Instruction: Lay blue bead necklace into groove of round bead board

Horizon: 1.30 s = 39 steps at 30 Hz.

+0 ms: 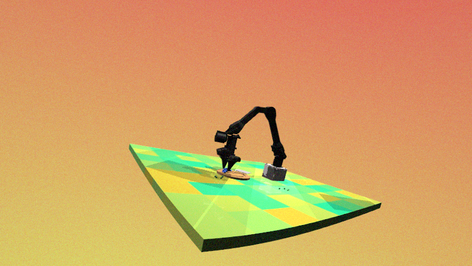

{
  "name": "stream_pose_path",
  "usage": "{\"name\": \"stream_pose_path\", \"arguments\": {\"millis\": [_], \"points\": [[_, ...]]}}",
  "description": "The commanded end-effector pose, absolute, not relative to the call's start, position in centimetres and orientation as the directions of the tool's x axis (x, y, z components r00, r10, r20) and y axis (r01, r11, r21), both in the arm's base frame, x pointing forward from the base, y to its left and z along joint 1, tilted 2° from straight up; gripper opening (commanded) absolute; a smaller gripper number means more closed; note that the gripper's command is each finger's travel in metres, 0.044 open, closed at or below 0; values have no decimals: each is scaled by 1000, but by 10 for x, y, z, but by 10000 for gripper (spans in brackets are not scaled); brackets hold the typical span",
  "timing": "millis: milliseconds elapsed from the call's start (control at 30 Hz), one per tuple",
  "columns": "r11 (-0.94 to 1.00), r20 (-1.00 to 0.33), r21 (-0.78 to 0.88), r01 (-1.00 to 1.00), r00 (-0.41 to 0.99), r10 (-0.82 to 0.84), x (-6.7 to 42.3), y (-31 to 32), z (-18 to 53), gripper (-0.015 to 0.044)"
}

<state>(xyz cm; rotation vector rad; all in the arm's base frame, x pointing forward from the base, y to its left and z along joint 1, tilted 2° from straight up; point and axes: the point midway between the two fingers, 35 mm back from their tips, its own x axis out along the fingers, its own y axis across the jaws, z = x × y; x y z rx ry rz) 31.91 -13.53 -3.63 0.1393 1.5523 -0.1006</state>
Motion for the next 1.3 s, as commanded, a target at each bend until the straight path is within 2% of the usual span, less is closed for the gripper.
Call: {"name": "stream_pose_path", "arguments": {"millis": [0, 433, 1267], "points": [[988, -1000, 25, 152, 18, 23, 319, -135, -36, 85], [988, -1000, 25, 152, 18, 23, 319, -135, -36, 0], [987, -1000, 27, 156, 18, 25, 314, -125, -20, 0]]}}
